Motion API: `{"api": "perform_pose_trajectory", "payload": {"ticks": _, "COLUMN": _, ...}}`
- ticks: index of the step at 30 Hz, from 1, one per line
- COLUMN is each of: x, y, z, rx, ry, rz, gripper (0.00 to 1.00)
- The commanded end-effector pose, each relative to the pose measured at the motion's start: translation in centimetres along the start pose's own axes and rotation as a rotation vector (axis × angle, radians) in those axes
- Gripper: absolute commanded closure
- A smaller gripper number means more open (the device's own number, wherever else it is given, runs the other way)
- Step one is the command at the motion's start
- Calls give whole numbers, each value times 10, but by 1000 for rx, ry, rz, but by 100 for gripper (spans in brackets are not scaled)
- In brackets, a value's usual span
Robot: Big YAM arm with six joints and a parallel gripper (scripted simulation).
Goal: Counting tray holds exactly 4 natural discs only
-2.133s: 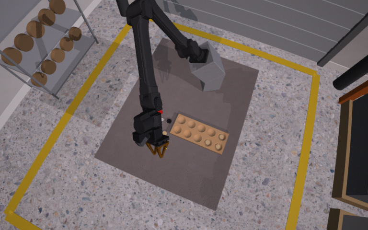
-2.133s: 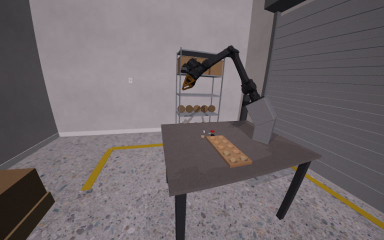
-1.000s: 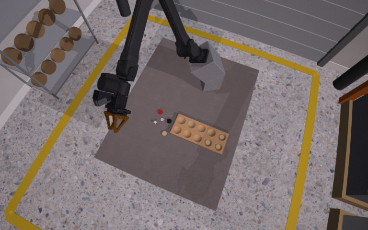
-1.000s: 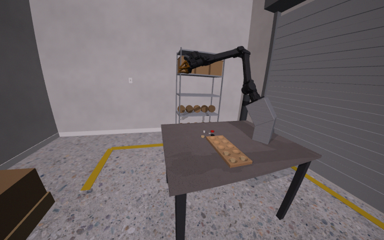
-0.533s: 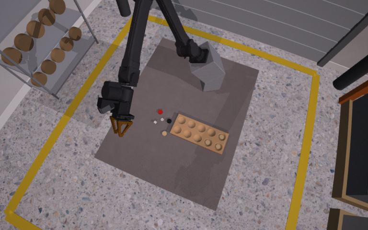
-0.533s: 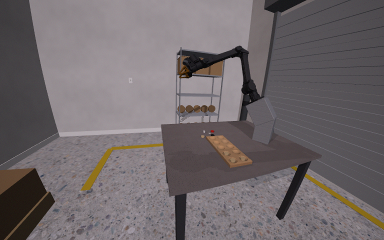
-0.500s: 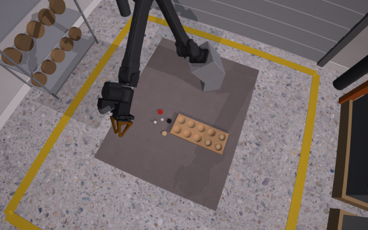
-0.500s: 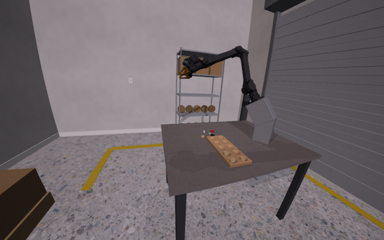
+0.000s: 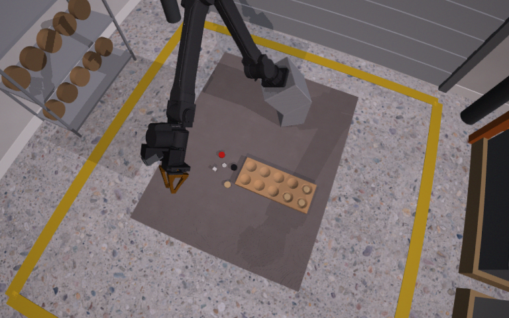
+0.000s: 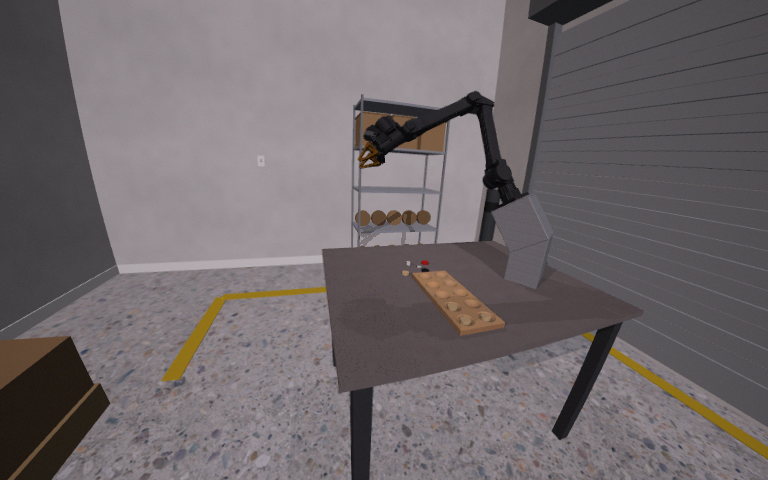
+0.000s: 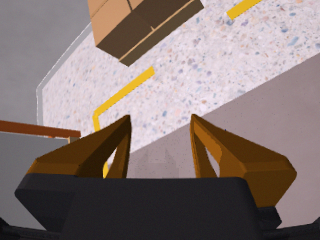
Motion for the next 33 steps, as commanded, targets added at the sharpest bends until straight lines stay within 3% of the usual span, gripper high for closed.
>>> {"api": "perform_pose_trajectory", "payload": {"ticks": 1, "x": -8, "y": -22, "z": -28, "rx": 84, "ry": -46, "rz": -30, "gripper": 55}}
{"api": "perform_pose_trajectory", "payload": {"ticks": 4, "x": -1, "y": -21, "z": -26, "rx": 80, "ry": -43, "rz": -13, "gripper": 55}}
{"api": "perform_pose_trajectory", "payload": {"ticks": 5, "x": -15, "y": -38, "z": -57, "rx": 158, "ry": -95, "rz": -82, "gripper": 55}}
{"api": "perform_pose_trajectory", "payload": {"ticks": 8, "x": -15, "y": -38, "z": -57, "rx": 158, "ry": -95, "rz": -82, "gripper": 55}}
{"api": "perform_pose_trajectory", "payload": {"ticks": 9, "x": -12, "y": -39, "z": -30, "rx": 110, "ry": -102, "rz": -70, "gripper": 55}}
{"api": "perform_pose_trajectory", "payload": {"ticks": 10, "x": -7, "y": -28, "z": -13, "rx": 56, "ry": -107, "rz": -54, "gripper": 55}}
{"api": "perform_pose_trajectory", "payload": {"ticks": 15, "x": -5, "y": -26, "z": -11, "rx": 53, "ry": -106, "rz": -51, "gripper": 55}}
{"api": "perform_pose_trajectory", "payload": {"ticks": 17, "x": -4, "y": -39, "z": -26, "rx": 90, "ry": -100, "rz": -55, "gripper": 55}}
{"api": "perform_pose_trajectory", "payload": {"ticks": 18, "x": -22, "y": -51, "z": -84, "rx": 226, "ry": -139, "rz": -136, "gripper": 55}}
{"api": "perform_pose_trajectory", "payload": {"ticks": 22, "x": -20, "y": -51, "z": -83, "rx": 225, "ry": -139, "rz": -129, "gripper": 55}}
{"api": "perform_pose_trajectory", "payload": {"ticks": 23, "x": -29, "y": -62, "z": -111, "rx": 288, "ry": -179, "rz": -190, "gripper": 55}}
{"api": "perform_pose_trajectory", "payload": {"ticks": 25, "x": -29, "y": -62, "z": -111, "rx": 288, "ry": -179, "rz": -190, "gripper": 55}}
{"api": "perform_pose_trajectory", "payload": {"ticks": 26, "x": -36, "y": -70, "z": -136, "rx": 344, "ry": -215, "rz": -244, "gripper": 55}}
{"api": "perform_pose_trajectory", "payload": {"ticks": 28, "x": -35, "y": -74, "z": -122, "rx": 319, "ry": -221, "rz": -238, "gripper": 55}}
{"api": "perform_pose_trajectory", "payload": {"ticks": 29, "x": -43, "y": -77, "z": -160, "rx": 394, "ry": -247, "rz": -297, "gripper": 55}}
{"api": "perform_pose_trajectory", "payload": {"ticks": 31, "x": -43, "y": -77, "z": -160, "rx": 395, "ry": -247, "rz": -296, "gripper": 55}}
{"api": "perform_pose_trajectory", "payload": {"ticks": 32, "x": -49, "y": -81, "z": -182, "rx": 440, "ry": -275, "rz": -349, "gripper": 55}}
{"api": "perform_pose_trajectory", "payload": {"ticks": 33, "x": -49, "y": -82, "z": -181, "rx": 437, "ry": -275, "rz": -348, "gripper": 55}}
Point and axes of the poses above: the point where the finger pads meet when closed, its own y axis back along the fingers, its own x axis across the jaws, z = x × y, the point moved 8 cm from there along y, back along the fingers, and after that the axes turned 9 degrees about y, right-handed, at the moved point
